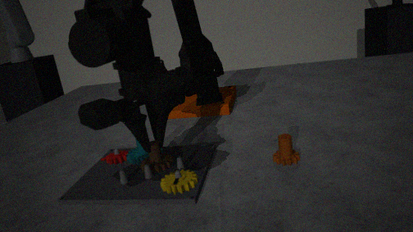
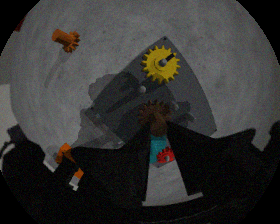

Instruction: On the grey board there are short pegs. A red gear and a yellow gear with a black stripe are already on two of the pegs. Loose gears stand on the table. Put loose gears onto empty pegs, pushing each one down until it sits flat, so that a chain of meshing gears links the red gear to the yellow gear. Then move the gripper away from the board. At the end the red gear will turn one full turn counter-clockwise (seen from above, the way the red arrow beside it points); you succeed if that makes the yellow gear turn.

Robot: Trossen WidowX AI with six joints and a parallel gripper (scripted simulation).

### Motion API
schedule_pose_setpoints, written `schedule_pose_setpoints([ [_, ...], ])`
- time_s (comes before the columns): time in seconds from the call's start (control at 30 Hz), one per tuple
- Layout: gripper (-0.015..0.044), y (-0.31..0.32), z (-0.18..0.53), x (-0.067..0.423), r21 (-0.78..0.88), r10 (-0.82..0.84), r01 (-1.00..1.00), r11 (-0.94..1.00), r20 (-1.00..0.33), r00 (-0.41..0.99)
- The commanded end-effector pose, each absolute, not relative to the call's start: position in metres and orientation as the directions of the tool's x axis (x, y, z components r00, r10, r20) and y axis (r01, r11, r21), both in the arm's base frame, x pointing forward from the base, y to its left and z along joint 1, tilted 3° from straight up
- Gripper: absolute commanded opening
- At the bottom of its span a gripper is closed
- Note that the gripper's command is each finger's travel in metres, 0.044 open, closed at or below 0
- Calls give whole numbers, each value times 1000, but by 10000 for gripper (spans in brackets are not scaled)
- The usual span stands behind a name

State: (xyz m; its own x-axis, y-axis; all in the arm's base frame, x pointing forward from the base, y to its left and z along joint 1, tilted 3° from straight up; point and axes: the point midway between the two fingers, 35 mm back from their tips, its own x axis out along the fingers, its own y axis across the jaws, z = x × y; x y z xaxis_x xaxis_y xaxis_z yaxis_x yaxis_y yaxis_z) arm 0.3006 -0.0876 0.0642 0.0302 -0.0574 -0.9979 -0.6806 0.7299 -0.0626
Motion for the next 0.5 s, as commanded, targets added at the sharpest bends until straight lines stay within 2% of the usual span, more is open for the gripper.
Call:
schedule_pose_setpoints([
  [0.0, 0, -88, 63, 301, -63, -59, -684, 726, -998, 30],
  [0.13, 0, -88, 62, 301, -64, -59, -643, 764, -998, 30],
  [0.3, 131, -87, 64, 301, -65, -59, -603, 795, -998, 30],
  [0.47, 140, -87, 70, 301, -66, -59, -558, 827, -998, 30],
])
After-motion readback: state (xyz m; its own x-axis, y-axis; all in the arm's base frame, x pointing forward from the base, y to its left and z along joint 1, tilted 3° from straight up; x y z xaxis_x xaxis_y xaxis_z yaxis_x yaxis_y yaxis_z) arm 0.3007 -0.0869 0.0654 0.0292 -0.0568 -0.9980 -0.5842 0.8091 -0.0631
